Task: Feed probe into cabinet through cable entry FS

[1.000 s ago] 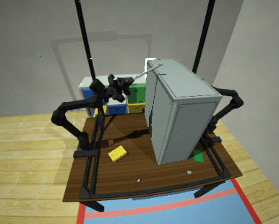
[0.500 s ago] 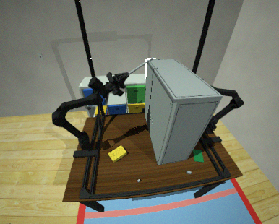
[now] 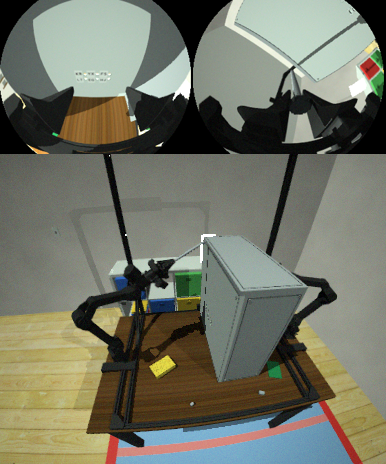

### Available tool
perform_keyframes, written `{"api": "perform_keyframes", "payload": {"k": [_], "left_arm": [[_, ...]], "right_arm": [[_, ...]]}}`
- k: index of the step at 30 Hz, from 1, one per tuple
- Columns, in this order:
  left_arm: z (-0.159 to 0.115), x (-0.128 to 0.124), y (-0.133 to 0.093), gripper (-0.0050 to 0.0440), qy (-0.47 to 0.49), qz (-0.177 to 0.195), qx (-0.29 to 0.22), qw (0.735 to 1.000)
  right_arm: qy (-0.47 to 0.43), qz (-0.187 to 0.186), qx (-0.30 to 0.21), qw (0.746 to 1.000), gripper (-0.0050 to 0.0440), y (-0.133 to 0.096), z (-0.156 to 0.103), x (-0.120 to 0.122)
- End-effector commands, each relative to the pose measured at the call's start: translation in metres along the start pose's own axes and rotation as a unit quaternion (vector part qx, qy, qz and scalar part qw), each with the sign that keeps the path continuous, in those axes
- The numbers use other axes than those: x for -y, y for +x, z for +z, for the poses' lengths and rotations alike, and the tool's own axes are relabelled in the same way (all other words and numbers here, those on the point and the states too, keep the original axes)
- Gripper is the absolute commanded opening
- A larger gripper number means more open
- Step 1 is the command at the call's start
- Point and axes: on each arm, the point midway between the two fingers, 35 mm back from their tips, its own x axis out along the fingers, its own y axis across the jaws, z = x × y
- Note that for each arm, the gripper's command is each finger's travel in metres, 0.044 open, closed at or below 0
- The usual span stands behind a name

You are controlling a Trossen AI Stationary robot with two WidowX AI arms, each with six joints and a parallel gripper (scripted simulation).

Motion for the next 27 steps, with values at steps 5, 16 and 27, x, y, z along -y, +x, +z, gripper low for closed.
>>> {"api": "perform_keyframes", "payload": {"k": [5, 16, 27], "left_arm": [[0.0, -0.001, 0.0, 0.044, -0.002, 0.003, 0.0, 1.0], [0.0, -0.001, 0.0, 0.044, -0.002, 0.003, 0.0, 1.0], [0.0, -0.001, 0.0, 0.044, -0.002, 0.003, 0.0, 1.0]], "right_arm": [[-0.015, -0.035, 0.008, 0.999, 0.0, -0.019, 0.002, 0.038], [-0.071, -0.077, 0.029, 0.994, 0.0, -0.043, 0.017, 0.085], [-0.146, -0.128, 0.045, 0.98, 0.0, -0.081, 0.035, 0.134]]}}
